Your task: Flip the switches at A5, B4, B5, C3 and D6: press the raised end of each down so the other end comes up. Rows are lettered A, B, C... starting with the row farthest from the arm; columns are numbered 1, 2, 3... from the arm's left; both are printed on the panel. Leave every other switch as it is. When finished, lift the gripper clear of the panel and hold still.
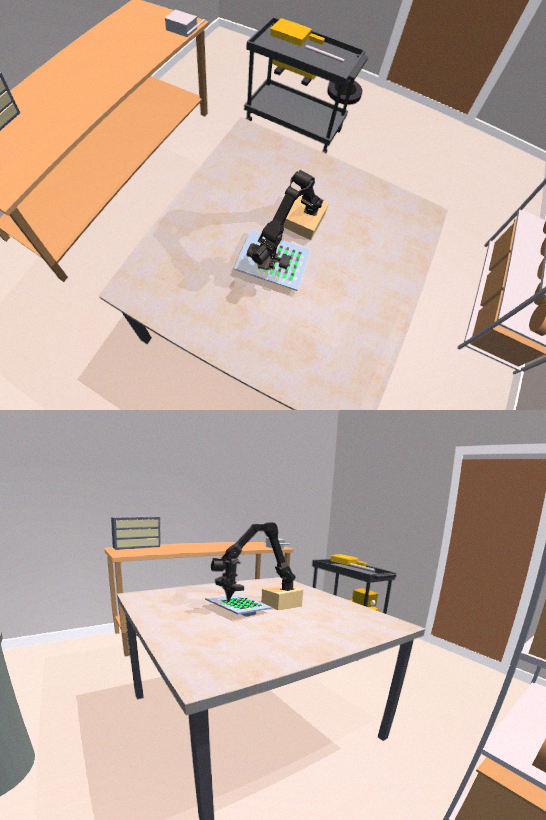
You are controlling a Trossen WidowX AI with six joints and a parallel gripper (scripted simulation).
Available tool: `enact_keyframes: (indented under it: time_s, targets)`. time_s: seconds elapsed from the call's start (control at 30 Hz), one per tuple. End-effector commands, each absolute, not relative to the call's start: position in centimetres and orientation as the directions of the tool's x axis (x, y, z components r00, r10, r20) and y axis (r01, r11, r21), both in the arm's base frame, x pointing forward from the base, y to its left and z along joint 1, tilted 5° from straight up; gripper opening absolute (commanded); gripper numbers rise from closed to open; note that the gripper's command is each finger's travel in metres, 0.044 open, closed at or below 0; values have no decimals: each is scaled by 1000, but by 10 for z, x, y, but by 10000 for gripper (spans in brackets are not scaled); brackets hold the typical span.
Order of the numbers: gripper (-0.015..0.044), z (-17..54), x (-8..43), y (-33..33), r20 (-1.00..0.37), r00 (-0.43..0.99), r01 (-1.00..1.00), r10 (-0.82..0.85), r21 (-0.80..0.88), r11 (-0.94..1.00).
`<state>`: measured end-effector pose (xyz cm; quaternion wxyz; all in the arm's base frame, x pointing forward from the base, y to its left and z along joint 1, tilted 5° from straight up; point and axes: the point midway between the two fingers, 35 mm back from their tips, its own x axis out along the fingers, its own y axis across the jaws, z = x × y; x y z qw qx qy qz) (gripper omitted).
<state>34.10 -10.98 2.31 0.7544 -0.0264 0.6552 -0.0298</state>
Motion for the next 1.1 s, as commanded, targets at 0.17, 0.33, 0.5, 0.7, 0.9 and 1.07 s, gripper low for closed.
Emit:
enact_keyframes:
  time_s: [0.17, 0.33, 0.5, 0.7, 0.9, 1.07]
  targets:
    - [0, 21, 342, -110, -987, 141, 4, -77, -77, 997]
    - [0, 20, 342, -110, -987, 141, 4, -77, -77, 997]
    - [0, 19, 342, -110, -987, 141, 4, -77, -77, 997]
    - [0, 60, 339, -107, -989, 125, 7, -78, -78, 997]
    - [0, 84, 335, -105, -990, 116, 4, -77, -77, 997]
    - [0, 80, 308, -83, -991, 114, 4, -75, -75, 997]
